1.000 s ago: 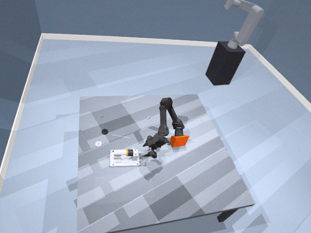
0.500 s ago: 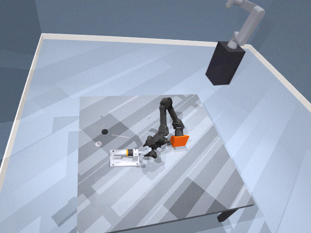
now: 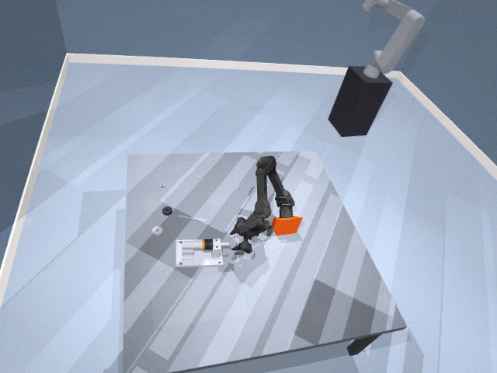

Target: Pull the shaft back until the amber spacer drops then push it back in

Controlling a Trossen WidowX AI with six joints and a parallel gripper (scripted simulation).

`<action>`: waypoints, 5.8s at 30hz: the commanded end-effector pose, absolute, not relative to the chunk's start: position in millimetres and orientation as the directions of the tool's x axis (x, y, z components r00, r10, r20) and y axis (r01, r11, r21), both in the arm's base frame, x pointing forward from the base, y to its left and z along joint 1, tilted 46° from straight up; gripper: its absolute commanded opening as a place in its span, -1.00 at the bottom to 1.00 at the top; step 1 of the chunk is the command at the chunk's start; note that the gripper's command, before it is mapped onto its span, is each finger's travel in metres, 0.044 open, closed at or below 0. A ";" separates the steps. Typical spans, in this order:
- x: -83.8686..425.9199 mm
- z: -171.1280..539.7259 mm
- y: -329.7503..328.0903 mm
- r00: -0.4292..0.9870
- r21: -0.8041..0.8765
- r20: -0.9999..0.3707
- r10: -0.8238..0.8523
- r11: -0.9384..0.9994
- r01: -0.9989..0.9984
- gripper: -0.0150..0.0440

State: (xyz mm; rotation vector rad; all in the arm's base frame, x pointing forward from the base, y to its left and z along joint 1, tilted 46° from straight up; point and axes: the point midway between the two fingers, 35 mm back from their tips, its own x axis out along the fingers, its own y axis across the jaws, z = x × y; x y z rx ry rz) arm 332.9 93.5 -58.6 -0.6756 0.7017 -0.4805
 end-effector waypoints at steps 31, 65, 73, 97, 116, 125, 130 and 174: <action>349.5 -70.0 76.2 0.670 -0.704 -0.424 -0.609 0.688 0.179 1.00; 359.3 -75.3 65.4 0.672 -0.706 -0.420 -0.610 0.685 0.181 1.00; 359.3 -75.3 65.4 0.672 -0.706 -0.420 -0.610 0.685 0.181 1.00; 371.4 -82.6 54.2 0.672 -0.706 -0.419 -0.611 0.684 0.181 1.00; 371.4 -82.7 54.4 0.671 -0.706 -0.417 -0.612 0.684 0.185 0.64; 371.4 -82.7 54.4 0.671 -0.706 -0.417 -0.612 0.684 0.185 -0.16; 371.4 -82.7 54.4 0.671 -0.706 -0.417 -0.612 0.684 0.185 -0.47; 355.3 -84.7 57.0 0.672 -0.706 -0.420 -0.610 0.685 0.181 -0.49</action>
